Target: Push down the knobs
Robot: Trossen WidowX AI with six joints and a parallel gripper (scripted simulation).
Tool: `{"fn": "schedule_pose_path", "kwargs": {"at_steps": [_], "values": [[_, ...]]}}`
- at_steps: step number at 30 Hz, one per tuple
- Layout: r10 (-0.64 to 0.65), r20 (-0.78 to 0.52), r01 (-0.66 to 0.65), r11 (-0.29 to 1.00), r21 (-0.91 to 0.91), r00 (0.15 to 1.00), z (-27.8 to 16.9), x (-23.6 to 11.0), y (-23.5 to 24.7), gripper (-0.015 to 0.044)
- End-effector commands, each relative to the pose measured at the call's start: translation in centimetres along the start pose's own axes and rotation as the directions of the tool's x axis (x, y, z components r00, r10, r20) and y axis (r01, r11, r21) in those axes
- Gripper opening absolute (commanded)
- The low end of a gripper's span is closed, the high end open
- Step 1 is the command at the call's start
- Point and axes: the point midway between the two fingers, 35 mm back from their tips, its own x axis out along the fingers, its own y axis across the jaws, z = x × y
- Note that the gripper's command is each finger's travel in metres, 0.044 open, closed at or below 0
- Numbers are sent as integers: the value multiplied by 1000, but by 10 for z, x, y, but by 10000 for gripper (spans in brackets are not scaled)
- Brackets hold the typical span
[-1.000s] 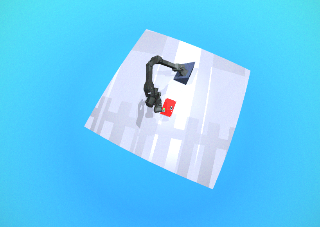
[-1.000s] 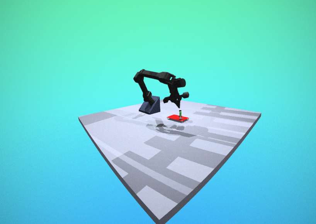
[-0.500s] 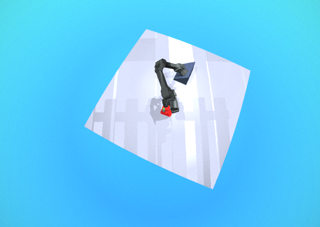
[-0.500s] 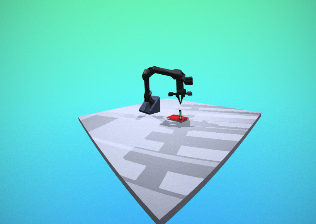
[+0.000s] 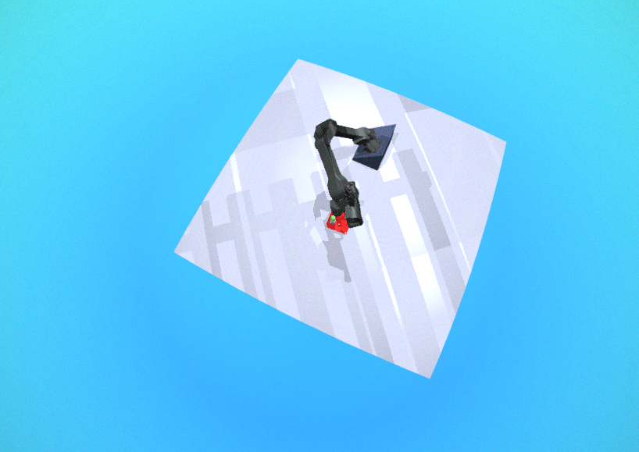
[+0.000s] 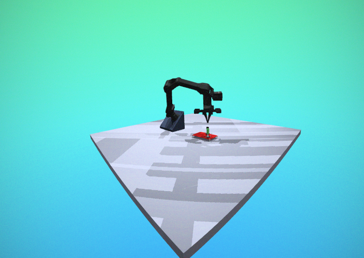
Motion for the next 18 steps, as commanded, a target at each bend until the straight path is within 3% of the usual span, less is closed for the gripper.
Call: {"fn": "schedule_pose_path", "kwargs": {"at_steps": [1, 18], "values": [[-8, 3, 8, 1000, -11, 1000, -2, 4, -1, 0], [-9, 3, 9, 1000, -11, 1000, -1, 24, -1, 0]]}}
